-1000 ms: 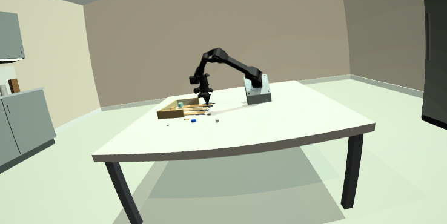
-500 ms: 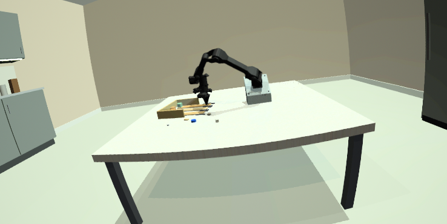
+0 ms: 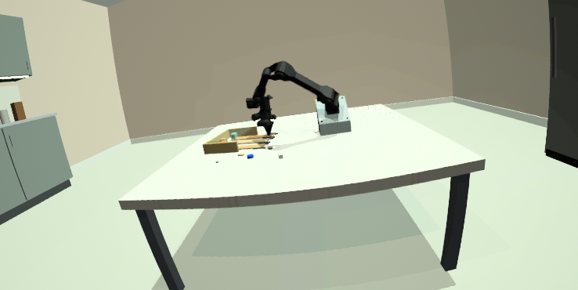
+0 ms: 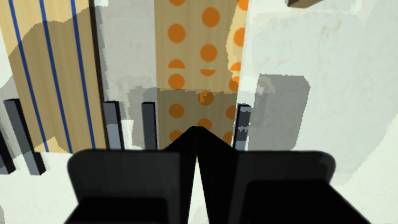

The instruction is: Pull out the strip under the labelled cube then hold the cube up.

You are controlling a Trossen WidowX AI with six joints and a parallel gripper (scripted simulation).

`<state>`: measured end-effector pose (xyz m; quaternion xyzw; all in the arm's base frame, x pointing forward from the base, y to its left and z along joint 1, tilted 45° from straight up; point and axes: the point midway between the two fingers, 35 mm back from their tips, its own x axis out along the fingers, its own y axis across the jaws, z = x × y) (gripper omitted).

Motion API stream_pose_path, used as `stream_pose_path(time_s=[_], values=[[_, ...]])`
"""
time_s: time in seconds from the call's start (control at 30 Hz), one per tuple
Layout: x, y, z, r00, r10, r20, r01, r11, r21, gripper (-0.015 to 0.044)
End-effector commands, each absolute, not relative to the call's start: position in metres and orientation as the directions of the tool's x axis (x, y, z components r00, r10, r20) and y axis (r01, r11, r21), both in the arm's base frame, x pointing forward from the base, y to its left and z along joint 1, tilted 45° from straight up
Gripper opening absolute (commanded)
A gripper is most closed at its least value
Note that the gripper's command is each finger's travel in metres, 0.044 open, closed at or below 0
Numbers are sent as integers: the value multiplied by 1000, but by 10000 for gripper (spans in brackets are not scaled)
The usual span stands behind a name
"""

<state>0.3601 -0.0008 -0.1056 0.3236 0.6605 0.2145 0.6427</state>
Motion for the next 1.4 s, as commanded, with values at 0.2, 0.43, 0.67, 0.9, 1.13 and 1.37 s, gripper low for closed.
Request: stream_pose_path(time_s=[0.2, 0.43, 0.67, 0.9, 1.13, 1.37], values=[[339, 6, -107, 15, 705, -709, 152, 699, 698, 0], [328, 7, -106, 15, 705, -709, 153, 699, 698, 0], [318, 8, -105, 14, 705, -709, 153, 699, 698, 0], [308, 10, -105, 14, 705, -709, 153, 699, 698, 0], [298, 11, -104, 13, 705, -709, 154, 699, 698, 0], [287, 12, -103, 13, 705, -709, 154, 699, 698, 0]])
